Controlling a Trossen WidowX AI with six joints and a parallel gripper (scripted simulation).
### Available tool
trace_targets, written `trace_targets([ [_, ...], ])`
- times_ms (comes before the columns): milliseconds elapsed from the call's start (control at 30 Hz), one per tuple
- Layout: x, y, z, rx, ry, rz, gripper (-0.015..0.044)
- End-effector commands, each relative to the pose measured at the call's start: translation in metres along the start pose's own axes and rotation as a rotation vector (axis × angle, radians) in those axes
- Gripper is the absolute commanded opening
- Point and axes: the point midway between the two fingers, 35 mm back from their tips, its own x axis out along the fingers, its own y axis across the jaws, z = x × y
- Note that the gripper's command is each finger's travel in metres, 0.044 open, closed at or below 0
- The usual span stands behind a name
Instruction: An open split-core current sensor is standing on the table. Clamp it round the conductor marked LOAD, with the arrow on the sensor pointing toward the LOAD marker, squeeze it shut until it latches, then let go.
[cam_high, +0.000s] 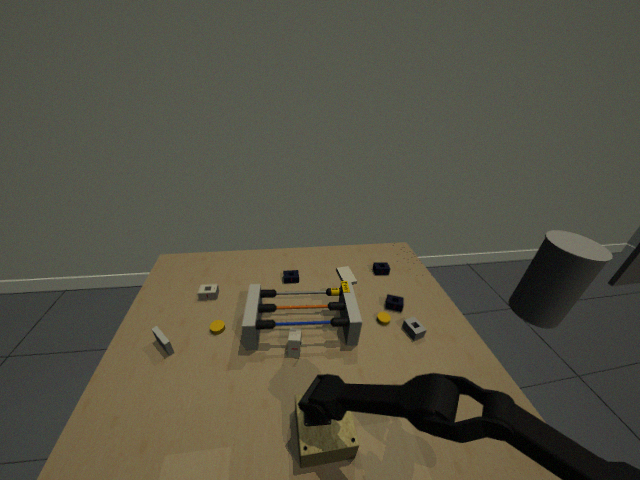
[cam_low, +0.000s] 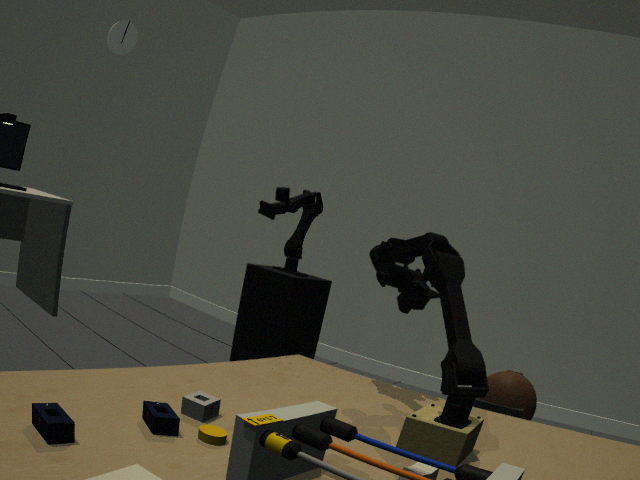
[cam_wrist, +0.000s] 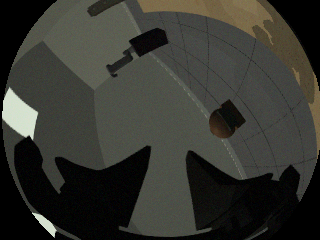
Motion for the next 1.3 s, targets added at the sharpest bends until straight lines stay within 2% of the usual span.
trace_targets([
  [0, -0.003, -0.001, 0.0, 0.006, 0.003, -0.009, 0.0197],
  [67, -0.025, -0.01, -0.002, 0.056, 0.027, -0.081, 0.0249],
  [300, -0.143, -0.017, -0.01, 0.415, 0.108, -0.419, 0.0433],
  [500, -0.252, -0.005, 0.002, 0.707, 0.085, -0.772, 0.044],
  [667, -0.338, 0.018, 0.027, 0.901, -0.016, -1.083, 0.044],
  [800, -0.401, 0.045, 0.055, 1.014, -0.155, -1.331, 0.044],
  [967, -0.468, 0.087, 0.099, 1.09, -0.401, -1.623, 0.044],
  [1133, -0.52, 0.138, 0.152, 1.079, -0.723, -1.87, 0.044],
  [1267, -0.55, 0.184, 0.198, 0.999, -1.027, -2.017, 0.044],
])
